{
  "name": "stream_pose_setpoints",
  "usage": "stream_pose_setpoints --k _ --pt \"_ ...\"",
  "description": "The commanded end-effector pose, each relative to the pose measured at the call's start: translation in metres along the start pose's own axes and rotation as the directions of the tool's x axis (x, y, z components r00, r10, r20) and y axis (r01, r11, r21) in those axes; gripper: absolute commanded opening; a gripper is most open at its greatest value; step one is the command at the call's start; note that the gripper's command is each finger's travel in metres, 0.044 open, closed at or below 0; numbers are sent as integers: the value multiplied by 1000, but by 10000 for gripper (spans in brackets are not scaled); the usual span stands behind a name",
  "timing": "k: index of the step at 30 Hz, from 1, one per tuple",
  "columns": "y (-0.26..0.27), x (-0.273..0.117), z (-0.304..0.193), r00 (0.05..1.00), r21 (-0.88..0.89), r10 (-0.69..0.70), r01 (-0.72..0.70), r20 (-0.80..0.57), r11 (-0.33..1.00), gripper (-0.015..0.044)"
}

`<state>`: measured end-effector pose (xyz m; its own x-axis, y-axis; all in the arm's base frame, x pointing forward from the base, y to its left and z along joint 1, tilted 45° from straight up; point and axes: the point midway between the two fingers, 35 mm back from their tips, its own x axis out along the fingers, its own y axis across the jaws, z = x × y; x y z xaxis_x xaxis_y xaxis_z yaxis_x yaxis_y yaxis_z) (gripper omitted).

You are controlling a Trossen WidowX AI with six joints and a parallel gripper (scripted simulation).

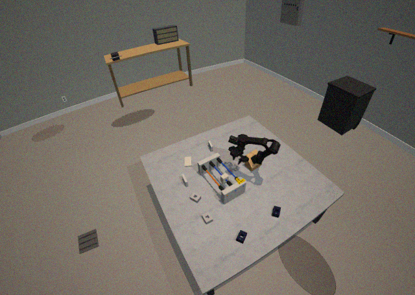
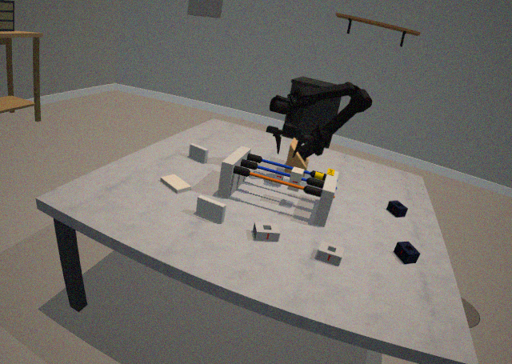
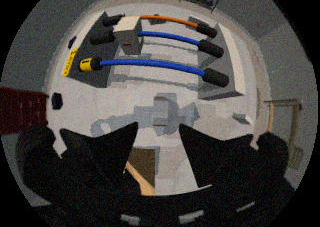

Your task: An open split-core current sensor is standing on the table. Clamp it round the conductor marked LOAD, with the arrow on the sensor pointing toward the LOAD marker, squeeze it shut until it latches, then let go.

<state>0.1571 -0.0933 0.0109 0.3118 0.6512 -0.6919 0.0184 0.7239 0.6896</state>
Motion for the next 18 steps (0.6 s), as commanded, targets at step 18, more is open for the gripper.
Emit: stream_pose_setpoints --k 18 --pt "-5 0 27 964 964 1 264 -264 28 320"
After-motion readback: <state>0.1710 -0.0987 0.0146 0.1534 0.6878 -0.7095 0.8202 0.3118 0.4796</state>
